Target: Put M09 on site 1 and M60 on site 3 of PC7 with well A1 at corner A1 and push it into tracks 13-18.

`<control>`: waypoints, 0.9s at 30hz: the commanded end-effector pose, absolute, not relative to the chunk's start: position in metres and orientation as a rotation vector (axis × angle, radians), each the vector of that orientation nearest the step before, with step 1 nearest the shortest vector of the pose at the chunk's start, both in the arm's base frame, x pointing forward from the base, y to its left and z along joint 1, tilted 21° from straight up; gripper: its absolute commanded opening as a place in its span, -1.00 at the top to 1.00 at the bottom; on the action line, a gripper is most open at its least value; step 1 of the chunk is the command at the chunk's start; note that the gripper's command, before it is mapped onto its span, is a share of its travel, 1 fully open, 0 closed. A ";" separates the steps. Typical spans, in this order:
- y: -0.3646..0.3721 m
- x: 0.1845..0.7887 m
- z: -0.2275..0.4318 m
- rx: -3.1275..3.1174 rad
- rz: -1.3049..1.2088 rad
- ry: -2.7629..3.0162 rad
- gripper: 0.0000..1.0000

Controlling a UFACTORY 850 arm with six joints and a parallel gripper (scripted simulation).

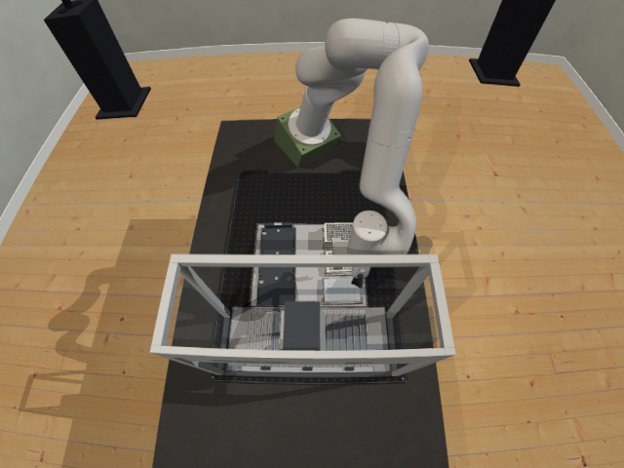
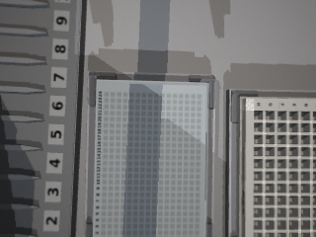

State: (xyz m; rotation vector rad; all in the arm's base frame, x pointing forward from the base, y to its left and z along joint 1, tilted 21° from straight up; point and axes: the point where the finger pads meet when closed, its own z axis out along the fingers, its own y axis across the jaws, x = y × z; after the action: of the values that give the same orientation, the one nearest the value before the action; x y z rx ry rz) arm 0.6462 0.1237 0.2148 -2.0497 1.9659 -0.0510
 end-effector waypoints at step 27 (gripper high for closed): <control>0.086 0.675 0.224 -1.976 -0.104 1.963 -1.00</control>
State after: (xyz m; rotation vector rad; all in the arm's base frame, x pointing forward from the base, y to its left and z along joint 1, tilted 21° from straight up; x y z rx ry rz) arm 0.6741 0.0862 0.2240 -1.9773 1.9644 -0.1019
